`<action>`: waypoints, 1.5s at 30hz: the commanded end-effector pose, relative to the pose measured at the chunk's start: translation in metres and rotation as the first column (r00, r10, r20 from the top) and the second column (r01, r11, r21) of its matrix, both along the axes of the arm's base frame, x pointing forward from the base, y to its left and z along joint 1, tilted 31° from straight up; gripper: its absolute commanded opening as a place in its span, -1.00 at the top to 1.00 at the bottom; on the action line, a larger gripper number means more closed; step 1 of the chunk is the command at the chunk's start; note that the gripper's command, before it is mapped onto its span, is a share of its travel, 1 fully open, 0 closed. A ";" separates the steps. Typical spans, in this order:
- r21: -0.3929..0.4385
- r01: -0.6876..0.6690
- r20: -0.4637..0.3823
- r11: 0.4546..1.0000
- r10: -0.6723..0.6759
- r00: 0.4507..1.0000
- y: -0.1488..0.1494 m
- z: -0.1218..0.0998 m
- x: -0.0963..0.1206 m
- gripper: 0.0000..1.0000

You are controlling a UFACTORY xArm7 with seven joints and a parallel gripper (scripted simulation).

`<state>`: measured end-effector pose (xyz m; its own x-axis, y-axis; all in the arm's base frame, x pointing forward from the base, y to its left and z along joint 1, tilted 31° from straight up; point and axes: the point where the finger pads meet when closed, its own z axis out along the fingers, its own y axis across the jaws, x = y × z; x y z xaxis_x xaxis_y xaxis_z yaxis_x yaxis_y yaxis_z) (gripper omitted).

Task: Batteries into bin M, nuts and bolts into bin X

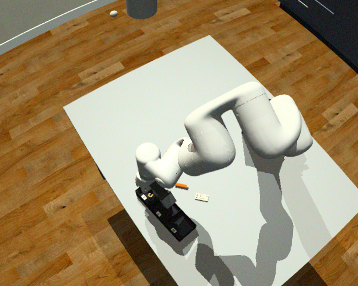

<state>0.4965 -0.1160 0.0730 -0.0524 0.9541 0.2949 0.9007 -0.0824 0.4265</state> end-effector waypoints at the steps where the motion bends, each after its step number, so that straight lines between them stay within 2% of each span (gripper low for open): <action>1: -0.001 0.002 0.003 1.000 -0.002 1.000 0.001 -0.006 0.004 1.00; 10: -0.001 0.002 0.003 1.000 -0.002 1.000 0.006 -0.021 0.012 1.00; 24: -0.001 0.002 0.003 1.000 -0.002 1.000 0.006 -0.022 0.013 1.00; 25: -0.001 0.002 0.003 1.000 -0.002 1.000 0.006 -0.022 0.013 0.39; 45: -0.001 0.002 0.003 1.000 -0.002 1.000 0.006 -0.020 0.012 0.39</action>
